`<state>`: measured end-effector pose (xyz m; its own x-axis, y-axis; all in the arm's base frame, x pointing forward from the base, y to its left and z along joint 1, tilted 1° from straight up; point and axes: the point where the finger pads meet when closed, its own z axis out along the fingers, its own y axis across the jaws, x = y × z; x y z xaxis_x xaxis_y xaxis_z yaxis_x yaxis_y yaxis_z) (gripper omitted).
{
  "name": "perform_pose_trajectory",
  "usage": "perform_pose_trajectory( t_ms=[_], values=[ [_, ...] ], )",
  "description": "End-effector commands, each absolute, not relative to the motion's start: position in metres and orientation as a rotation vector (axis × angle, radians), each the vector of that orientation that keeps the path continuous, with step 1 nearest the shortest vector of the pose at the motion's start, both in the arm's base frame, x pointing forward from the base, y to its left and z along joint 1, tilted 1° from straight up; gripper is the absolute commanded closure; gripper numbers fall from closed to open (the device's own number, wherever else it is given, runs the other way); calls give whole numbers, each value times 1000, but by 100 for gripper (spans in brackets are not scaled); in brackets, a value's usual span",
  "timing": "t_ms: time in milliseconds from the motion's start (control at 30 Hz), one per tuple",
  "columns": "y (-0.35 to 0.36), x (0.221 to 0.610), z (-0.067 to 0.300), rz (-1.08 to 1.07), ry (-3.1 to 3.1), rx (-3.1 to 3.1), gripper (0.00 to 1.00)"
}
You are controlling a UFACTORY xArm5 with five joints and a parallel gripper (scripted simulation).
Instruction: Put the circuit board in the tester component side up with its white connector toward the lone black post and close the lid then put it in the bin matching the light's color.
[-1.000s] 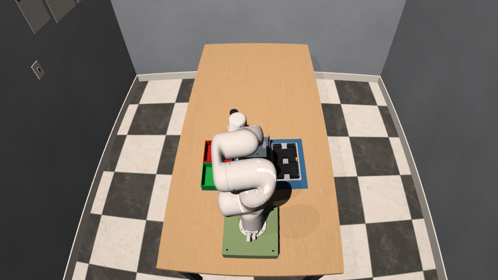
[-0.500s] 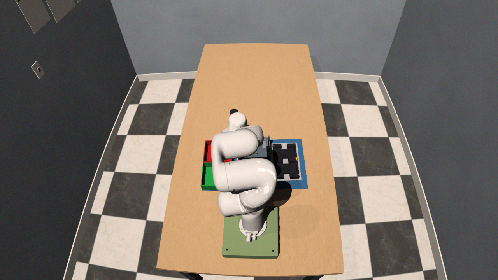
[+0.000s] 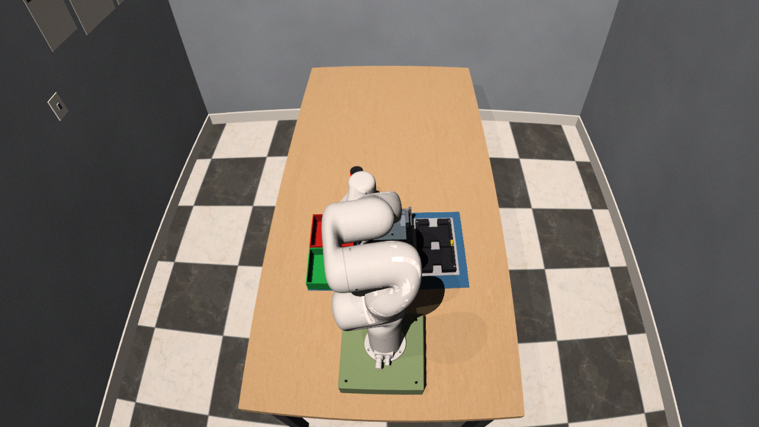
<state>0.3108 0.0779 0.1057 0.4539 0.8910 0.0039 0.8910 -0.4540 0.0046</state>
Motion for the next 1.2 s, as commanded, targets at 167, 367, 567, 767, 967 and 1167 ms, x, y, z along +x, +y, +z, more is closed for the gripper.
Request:
perform_pose_trajectory(
  t_ms=[167, 367, 567, 767, 967, 1167],
  values=[
    [78, 312, 107, 13, 2039, 2384, 100],
    [78, 312, 107, 13, 2162, 2273, 100],
    [78, 312, 107, 12, 2271, 2163, 100],
    [78, 312, 107, 12, 2309, 2123, 100],
    [78, 312, 107, 12, 2311, 2120, 100],
    [78, 312, 107, 12, 2311, 2120, 72]
  ],
)
